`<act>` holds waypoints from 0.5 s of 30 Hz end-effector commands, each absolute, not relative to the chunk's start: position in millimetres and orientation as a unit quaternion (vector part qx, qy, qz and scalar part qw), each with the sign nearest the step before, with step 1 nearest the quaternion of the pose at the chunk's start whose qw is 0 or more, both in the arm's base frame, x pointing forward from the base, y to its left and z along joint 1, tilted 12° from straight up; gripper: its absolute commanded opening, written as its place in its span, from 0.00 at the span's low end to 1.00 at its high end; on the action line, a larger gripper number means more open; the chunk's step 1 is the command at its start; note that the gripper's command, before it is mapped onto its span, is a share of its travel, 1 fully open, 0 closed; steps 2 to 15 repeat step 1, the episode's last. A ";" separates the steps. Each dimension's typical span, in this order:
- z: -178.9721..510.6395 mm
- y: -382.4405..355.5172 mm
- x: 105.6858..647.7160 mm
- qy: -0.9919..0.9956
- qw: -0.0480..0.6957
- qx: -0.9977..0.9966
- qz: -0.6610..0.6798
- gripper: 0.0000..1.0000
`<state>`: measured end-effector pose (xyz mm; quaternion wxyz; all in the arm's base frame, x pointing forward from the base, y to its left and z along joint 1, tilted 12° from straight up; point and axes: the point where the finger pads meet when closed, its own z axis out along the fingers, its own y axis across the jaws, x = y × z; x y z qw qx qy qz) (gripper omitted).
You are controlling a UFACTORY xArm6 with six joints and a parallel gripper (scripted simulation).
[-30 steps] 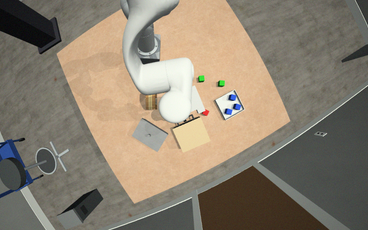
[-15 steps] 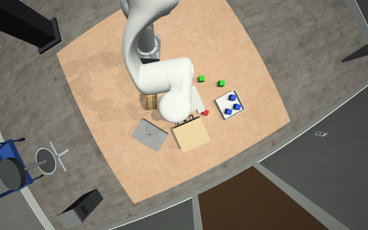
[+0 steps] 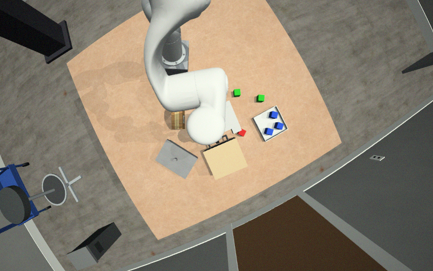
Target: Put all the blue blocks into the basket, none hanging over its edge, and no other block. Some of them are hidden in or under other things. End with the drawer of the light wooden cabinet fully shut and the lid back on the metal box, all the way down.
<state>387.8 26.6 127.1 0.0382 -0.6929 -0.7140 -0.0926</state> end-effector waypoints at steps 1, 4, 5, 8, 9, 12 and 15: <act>128.5 26.4 389.1 -0.714 0.037 -0.693 -0.094 0.24; 128.5 26.4 389.1 -0.714 0.037 -0.693 -0.094 0.24; 128.5 26.4 389.1 -0.714 0.037 -0.693 -0.094 0.24; 128.5 26.4 389.1 -0.714 0.037 -0.693 -0.094 0.24; 128.5 26.4 389.1 -0.714 0.037 -0.693 -0.094 0.24; 128.5 26.4 389.1 -0.714 0.037 -0.693 -0.094 0.24; 128.5 26.4 389.1 -0.714 0.037 -0.693 -0.094 0.24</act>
